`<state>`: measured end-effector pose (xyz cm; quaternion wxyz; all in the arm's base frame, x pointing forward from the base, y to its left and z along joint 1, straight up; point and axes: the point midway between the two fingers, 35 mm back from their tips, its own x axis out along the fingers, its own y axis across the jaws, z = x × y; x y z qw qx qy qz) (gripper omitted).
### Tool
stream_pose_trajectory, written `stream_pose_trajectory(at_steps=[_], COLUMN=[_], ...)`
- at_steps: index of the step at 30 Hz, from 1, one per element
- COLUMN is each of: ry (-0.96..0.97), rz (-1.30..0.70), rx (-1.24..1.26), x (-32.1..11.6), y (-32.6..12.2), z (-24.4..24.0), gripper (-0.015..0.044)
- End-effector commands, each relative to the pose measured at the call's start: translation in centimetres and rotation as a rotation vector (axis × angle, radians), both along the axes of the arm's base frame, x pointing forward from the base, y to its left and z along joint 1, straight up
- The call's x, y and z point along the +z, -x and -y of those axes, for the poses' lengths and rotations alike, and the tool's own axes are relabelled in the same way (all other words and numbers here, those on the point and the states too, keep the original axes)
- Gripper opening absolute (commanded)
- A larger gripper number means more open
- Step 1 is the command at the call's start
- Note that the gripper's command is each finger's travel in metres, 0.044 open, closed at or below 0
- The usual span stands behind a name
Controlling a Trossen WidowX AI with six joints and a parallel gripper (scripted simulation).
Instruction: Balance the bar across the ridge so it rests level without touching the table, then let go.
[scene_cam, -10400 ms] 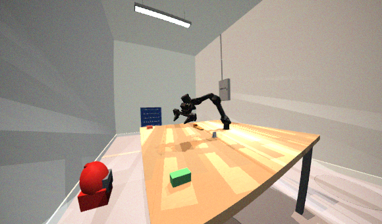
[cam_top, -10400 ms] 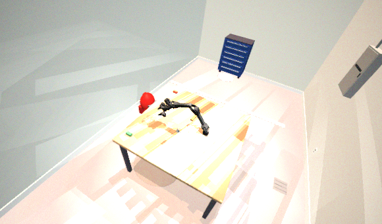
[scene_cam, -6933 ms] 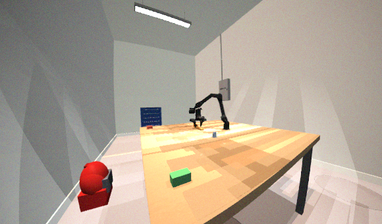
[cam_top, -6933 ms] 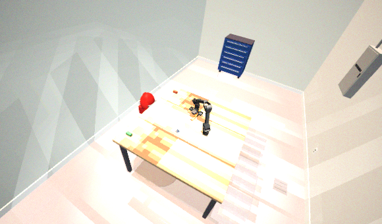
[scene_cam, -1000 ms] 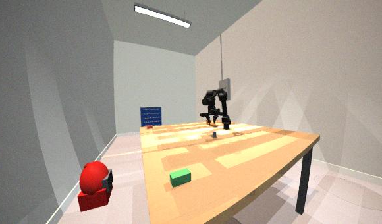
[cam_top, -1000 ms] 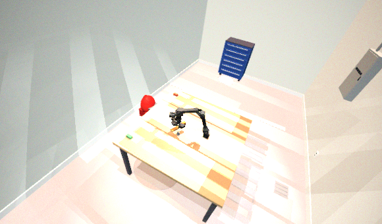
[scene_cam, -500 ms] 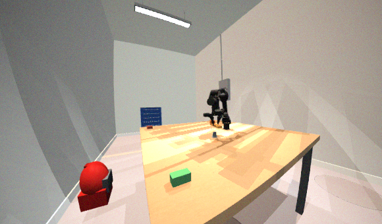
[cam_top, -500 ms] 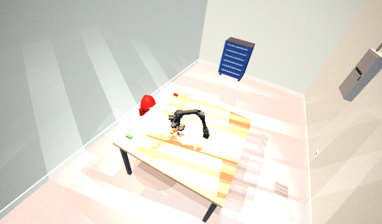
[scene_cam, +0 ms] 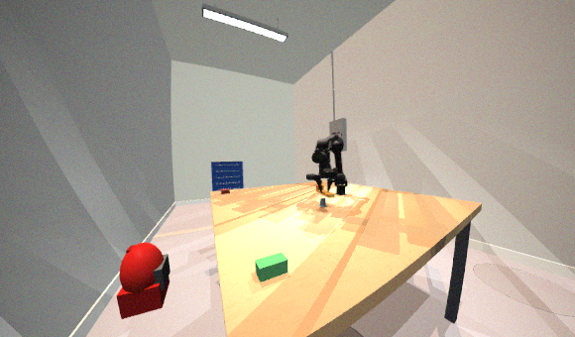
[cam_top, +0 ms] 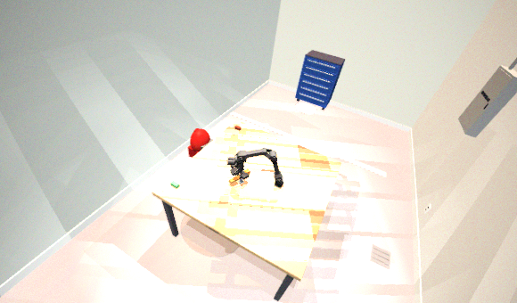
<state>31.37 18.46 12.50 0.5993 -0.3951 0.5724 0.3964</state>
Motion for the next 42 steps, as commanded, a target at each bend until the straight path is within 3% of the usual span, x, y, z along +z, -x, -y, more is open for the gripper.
stream_pose_trajectory(at_steps=[1,42], ry=[0.008,0.008], rz=[-0.005,-0.005], rx=[-0.003,-0.003], x=[-1.0,-2.0], y=[0.1,0.1], z=[0.2,0.3], gripper=[0.0,0.0])
